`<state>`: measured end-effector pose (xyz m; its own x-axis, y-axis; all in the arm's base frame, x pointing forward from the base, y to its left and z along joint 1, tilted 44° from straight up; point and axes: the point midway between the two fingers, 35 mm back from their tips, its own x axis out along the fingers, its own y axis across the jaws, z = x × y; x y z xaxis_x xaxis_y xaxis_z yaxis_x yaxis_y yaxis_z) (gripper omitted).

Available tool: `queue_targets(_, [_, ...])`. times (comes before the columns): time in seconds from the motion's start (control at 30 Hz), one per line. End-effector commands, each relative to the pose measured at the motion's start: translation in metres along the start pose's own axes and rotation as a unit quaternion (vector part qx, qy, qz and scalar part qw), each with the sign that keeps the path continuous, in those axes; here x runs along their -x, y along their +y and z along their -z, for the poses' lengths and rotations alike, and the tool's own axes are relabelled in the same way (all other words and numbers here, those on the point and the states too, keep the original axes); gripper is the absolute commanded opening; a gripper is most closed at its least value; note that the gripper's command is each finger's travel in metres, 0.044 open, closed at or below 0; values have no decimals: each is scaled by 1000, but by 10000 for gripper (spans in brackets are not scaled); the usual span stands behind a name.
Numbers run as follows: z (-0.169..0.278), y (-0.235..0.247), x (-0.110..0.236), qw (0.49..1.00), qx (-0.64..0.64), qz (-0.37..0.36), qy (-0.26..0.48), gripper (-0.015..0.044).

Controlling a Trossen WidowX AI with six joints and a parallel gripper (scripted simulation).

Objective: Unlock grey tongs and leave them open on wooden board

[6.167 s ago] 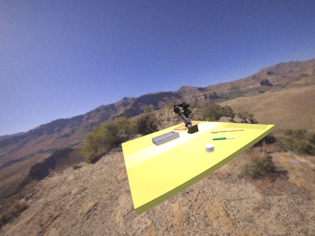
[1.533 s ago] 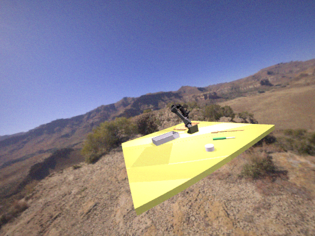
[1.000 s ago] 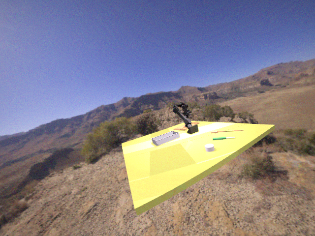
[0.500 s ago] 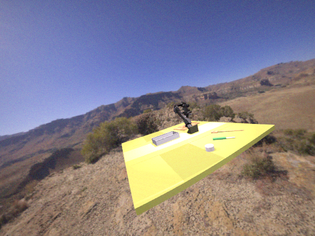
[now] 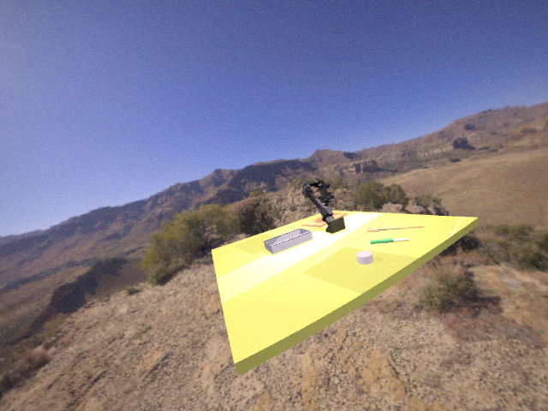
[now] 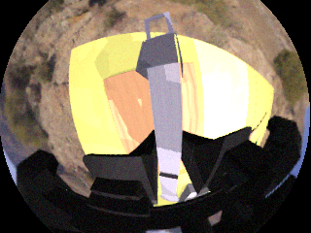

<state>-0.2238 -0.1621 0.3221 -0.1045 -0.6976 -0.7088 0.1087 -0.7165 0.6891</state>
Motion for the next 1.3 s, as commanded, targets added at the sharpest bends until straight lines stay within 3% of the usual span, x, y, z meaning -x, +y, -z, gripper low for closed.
queue_targets(0.0, [-1,-1,-7,1000,2,2,-1,-150])
queue_targets(1.27, [3,0,-65,999,34,2,4,-150])
